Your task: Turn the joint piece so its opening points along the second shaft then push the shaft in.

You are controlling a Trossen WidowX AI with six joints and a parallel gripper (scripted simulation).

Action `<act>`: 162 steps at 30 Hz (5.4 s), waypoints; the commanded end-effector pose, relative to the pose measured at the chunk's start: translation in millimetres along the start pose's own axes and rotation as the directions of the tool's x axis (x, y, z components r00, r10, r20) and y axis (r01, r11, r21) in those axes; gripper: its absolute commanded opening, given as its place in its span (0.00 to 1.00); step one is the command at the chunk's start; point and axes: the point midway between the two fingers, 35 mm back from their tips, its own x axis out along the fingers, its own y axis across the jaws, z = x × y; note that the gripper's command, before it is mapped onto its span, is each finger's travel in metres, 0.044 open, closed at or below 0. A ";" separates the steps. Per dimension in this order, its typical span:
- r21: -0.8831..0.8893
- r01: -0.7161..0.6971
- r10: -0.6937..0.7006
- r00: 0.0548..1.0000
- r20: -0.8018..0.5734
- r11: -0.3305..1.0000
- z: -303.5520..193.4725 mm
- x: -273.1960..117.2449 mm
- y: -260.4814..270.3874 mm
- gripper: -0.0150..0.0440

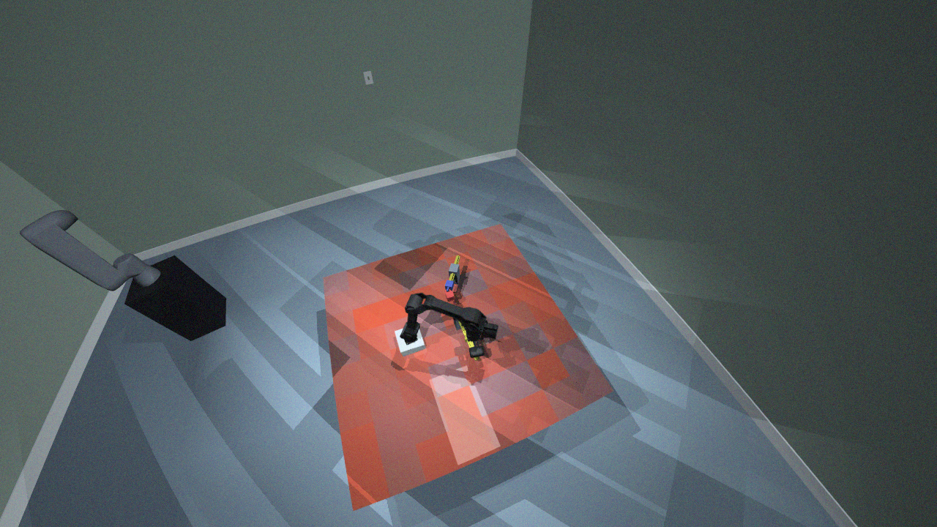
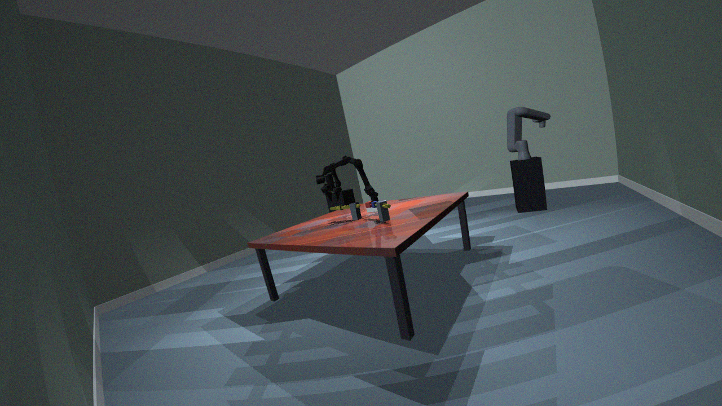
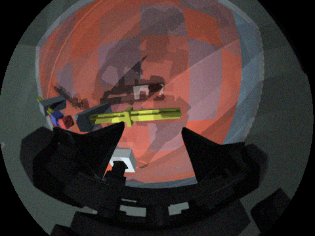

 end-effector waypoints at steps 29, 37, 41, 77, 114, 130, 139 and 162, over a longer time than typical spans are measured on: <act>0.890 -0.032 0.006 0.999 0.033 0.455 -1.1 51.6 -5.3 1.00; 0.978 -0.043 0.007 0.999 0.042 0.202 -2.7 63.8 -5.8 1.00; 0.983 -0.043 0.008 0.999 0.043 0.180 -2.8 64.8 -5.8 1.00; 0.983 -0.043 0.007 0.999 0.043 0.179 -1.3 95.0 -4.5 0.51; 0.982 -0.043 0.005 0.999 0.043 0.182 -1.2 94.8 -4.9 0.37; 0.982 -0.043 0.004 0.999 0.043 0.182 -1.2 94.8 -4.9 0.37; 0.984 -0.007 0.001 1.000 0.007 0.180 -1.8 95.4 -4.4 0.37; 0.984 -0.010 0.002 1.000 0.009 0.180 -3.6 95.1 9.1 0.25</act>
